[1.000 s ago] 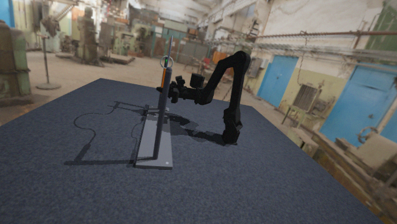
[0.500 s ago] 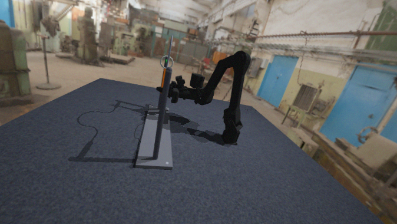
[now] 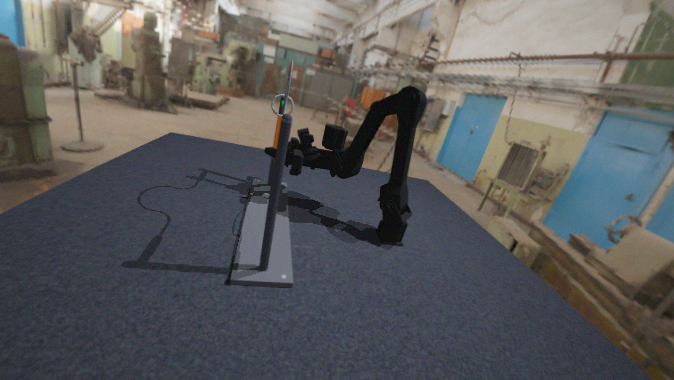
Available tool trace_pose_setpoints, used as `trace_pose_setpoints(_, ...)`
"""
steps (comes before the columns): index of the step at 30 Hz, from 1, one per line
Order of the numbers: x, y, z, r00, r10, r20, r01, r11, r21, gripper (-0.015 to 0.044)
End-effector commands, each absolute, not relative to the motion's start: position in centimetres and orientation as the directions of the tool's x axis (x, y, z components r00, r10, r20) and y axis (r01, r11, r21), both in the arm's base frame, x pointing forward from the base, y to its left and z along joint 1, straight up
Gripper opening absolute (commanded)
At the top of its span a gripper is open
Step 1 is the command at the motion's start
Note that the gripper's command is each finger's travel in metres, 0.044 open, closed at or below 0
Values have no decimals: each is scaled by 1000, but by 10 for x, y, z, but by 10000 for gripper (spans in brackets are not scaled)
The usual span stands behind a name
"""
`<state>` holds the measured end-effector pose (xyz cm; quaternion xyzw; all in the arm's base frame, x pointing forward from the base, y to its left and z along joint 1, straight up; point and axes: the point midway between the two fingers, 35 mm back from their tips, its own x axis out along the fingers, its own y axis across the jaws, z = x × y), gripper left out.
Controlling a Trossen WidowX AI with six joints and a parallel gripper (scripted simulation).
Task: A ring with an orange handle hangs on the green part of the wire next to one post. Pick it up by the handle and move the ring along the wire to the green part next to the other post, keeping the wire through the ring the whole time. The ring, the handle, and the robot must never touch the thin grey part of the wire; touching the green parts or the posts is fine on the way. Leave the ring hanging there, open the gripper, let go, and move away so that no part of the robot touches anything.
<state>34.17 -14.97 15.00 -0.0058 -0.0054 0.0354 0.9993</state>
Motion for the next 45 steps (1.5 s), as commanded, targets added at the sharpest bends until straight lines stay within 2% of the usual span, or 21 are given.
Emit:
trace_pose_setpoints(1,340,-144,152,997,70,14,-70,997,-17,-150)
trace_pose_setpoints(27,338,-110,152,997,71,12,-72,996,47,-150)
trace_pose_setpoints(45,335,-62,159,997,74,13,-75,952,296,-150)
